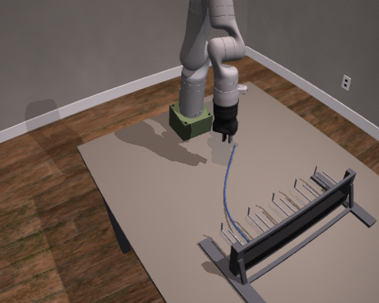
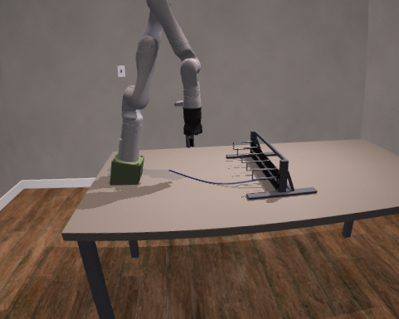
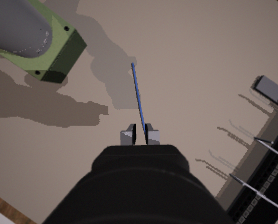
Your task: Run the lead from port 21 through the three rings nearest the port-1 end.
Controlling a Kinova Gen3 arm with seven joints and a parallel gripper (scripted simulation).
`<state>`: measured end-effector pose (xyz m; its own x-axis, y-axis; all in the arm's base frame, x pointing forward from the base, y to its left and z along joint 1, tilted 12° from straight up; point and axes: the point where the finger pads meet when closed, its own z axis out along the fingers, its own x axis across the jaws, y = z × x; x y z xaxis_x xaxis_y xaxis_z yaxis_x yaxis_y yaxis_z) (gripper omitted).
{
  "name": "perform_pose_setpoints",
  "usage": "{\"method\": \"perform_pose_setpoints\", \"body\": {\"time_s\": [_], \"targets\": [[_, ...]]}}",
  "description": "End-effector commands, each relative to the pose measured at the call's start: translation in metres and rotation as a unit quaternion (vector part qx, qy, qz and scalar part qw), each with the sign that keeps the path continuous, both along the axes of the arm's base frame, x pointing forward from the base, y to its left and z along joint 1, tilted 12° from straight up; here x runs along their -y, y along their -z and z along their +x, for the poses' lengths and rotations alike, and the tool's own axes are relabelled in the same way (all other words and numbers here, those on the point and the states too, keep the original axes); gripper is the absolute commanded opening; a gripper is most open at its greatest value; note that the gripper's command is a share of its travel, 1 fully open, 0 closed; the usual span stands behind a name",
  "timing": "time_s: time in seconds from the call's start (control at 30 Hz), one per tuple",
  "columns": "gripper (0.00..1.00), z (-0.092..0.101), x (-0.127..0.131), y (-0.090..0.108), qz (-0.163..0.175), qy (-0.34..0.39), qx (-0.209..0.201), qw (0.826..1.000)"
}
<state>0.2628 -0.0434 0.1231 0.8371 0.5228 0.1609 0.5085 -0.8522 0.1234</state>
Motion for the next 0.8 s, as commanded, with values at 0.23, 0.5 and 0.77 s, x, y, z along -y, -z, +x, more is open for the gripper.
{"method": "perform_pose_setpoints", "body": {"time_s": [0.23,0.5,0.77], "targets": [[0.00,0.0002,0.0000,-0.0002,0.000,0.000,0.000,1.000],[0.00,0.0002,0.0000,-0.0002,0.000,0.000,0.000,1.000],[0.00,0.0001,-0.0007,-0.0001,-0.001,-0.006,0.000,1.000]]}}
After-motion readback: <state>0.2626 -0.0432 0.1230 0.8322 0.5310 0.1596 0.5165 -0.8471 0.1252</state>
